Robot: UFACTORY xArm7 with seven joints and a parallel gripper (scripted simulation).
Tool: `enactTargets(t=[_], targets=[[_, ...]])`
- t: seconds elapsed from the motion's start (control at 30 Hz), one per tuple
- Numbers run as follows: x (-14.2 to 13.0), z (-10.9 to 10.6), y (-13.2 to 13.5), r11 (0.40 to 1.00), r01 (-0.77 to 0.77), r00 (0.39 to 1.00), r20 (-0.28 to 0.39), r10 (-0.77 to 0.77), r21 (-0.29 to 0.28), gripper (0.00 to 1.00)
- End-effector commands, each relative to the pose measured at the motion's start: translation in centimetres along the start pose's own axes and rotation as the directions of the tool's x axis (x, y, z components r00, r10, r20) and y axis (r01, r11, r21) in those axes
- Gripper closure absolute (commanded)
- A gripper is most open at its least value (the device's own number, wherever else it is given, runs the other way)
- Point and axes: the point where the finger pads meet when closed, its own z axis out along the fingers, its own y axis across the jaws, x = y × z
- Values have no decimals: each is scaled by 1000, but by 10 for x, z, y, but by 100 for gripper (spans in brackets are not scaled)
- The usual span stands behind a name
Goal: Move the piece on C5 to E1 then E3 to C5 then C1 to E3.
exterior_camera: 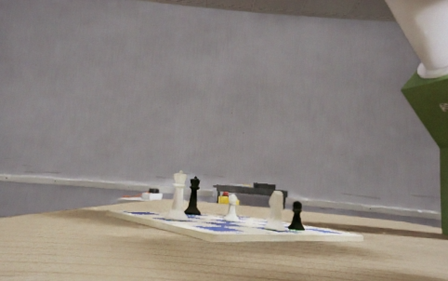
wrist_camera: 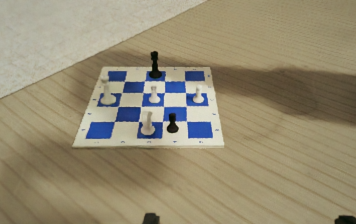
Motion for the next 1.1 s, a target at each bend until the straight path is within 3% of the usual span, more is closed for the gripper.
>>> enactTargets(t=[0.0, 0.17, 0.4, 0.5, 0.53, 0.6, 0.7, 0.73, 0.83, 0.87, 0.93, 1.0, 1.07], targets=[[5, -6, -1, 1000, -2, 1000, 5, 2, 3, 0], [5, -7, -4, 1000, 1, 1000, 10, -1, 6, 0], [23, -20, -33, 999, 28, 998, 51, -30, 39, 0], [48, -34, -68, 995, 63, 993, 94, -70, 82, 0], [48, -34, -68, 995, 63, 993, 94, -70, 82, 0], [72, -43, -98, 988, 94, 986, 125, -109, 122, 0], [87, -46, -114, 983, 113, 981, 139, -133, 144, 0], [104, -49, -131, 977, 133, 976, 152, -159, 169, 0], [122, -50, -147, 969, 156, 969, 162, -188, 194, 0], [141, -49, -164, 959, 181, 961, 170, -221, 220, 0], [141, -49, -164, 959, 181, 961, 170, -221, 220, 0], [183, -41, -195, 932, 240, 940, 176, -294, 271, 0], [183, -41, -195, 932, 240, 940, 176, -294, 271, 0]])
